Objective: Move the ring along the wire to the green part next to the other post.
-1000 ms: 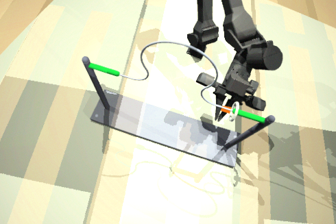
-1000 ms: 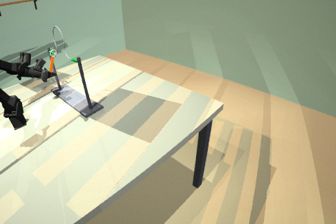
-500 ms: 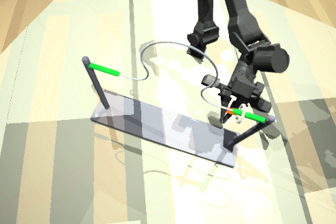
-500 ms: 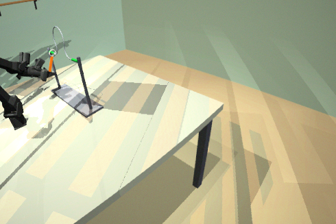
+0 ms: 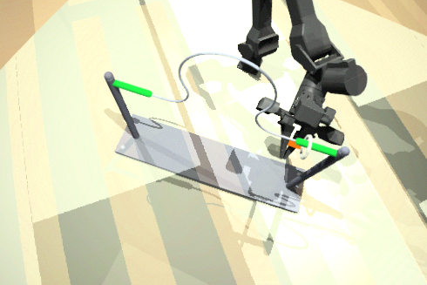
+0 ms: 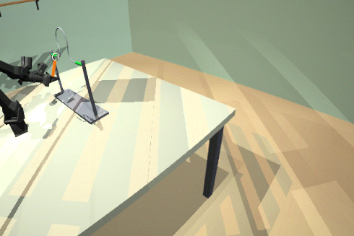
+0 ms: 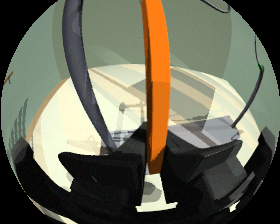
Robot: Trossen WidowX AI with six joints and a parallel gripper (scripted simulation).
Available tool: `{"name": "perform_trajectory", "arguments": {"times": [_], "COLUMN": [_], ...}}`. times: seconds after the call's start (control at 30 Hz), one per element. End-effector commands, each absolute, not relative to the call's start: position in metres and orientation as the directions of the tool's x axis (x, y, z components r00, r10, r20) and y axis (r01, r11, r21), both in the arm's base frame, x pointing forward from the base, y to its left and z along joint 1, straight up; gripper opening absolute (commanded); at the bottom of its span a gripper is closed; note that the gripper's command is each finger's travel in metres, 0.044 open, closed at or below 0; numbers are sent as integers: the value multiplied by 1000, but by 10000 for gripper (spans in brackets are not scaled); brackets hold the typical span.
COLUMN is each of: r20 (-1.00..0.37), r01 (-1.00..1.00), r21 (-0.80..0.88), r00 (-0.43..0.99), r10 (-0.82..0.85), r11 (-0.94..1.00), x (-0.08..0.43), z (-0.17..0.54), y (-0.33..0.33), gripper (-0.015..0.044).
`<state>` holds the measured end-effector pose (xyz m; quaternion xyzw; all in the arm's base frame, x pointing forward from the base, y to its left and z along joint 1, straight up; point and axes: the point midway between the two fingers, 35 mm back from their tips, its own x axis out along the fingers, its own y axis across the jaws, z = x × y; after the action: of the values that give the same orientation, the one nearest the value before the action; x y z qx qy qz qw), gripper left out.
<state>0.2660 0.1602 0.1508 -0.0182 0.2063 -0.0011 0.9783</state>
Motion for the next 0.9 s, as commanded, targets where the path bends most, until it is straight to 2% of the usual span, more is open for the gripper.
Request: {"name": "perform_trajectory", "arguments": {"times": [0.0,0.33,0.73,0.87], "r20": [-402,-402,-404,-409], "r01": [0,0,-5,-3], "r21": [-34,-34,-36,-35], "r00": [915,915,914,913], "r10": [-14,-14,-10,-12], "r11": [999,999,999,999], "x": [266,266,264,255], "z": [150,150,151,154], "y": [160,160,160,162], "gripper": [-150,-150,160,160]}}
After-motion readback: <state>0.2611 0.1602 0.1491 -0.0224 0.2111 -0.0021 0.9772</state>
